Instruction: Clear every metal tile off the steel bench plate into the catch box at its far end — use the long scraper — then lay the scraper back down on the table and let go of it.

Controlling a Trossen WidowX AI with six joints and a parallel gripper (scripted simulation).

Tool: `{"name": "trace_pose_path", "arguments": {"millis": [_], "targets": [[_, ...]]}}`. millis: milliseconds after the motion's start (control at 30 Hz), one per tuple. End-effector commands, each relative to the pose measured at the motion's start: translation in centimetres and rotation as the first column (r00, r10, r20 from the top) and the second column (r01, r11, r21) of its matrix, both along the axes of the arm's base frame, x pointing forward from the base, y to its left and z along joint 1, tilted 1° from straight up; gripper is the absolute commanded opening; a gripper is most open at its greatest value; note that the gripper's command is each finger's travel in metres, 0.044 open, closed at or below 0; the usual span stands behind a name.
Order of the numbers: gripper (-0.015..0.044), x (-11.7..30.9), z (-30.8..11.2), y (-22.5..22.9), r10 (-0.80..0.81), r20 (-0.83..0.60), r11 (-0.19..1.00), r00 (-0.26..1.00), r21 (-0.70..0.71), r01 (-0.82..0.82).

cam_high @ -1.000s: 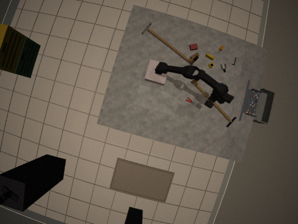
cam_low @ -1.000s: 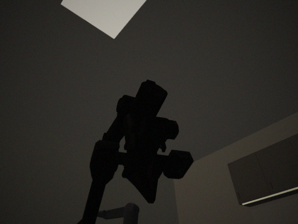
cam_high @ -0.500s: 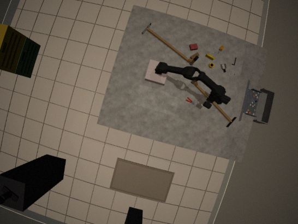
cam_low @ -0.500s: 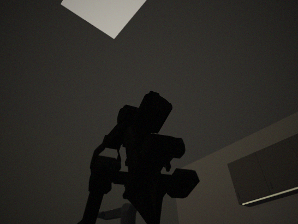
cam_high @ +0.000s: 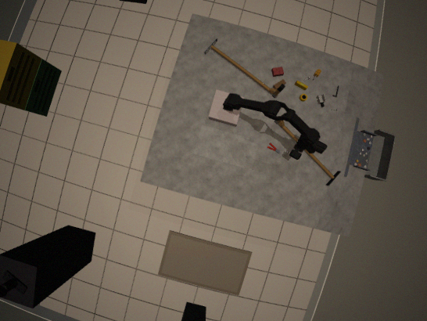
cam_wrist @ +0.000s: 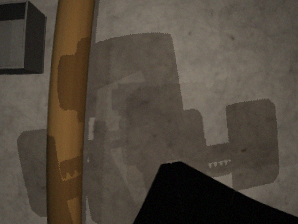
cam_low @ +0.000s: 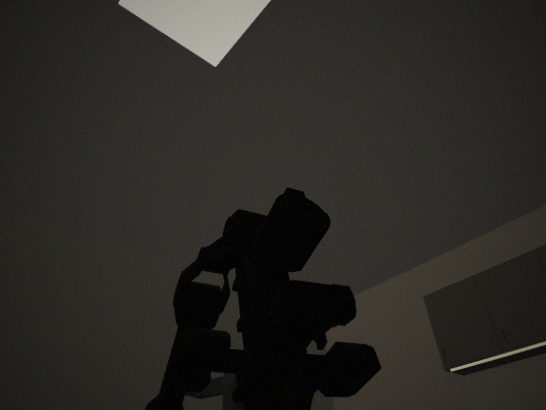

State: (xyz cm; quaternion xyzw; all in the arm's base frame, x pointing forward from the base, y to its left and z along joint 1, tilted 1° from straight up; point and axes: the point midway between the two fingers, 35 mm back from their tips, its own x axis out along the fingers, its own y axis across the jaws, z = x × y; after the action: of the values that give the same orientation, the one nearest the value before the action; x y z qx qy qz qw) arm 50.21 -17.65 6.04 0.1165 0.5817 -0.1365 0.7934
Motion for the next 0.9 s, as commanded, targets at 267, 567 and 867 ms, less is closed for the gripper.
{"name": "trace_pose_path", "arguments": {"millis": [267, 567, 867], "targets": [[0.0000, -0.3, -3.6, 0.1, 0.016, -0.030, 1.000, 0.999, 0.001, -0.016], [0.0000, -0.4, -5.4, 0.2, 0.024, -0.038, 1.000, 0.999, 0.001, -0.024], [0.0000, 0.0, -5.3, 0.8, 0.024, -0.038, 1.000, 0.999, 0.002, -0.024]]}}
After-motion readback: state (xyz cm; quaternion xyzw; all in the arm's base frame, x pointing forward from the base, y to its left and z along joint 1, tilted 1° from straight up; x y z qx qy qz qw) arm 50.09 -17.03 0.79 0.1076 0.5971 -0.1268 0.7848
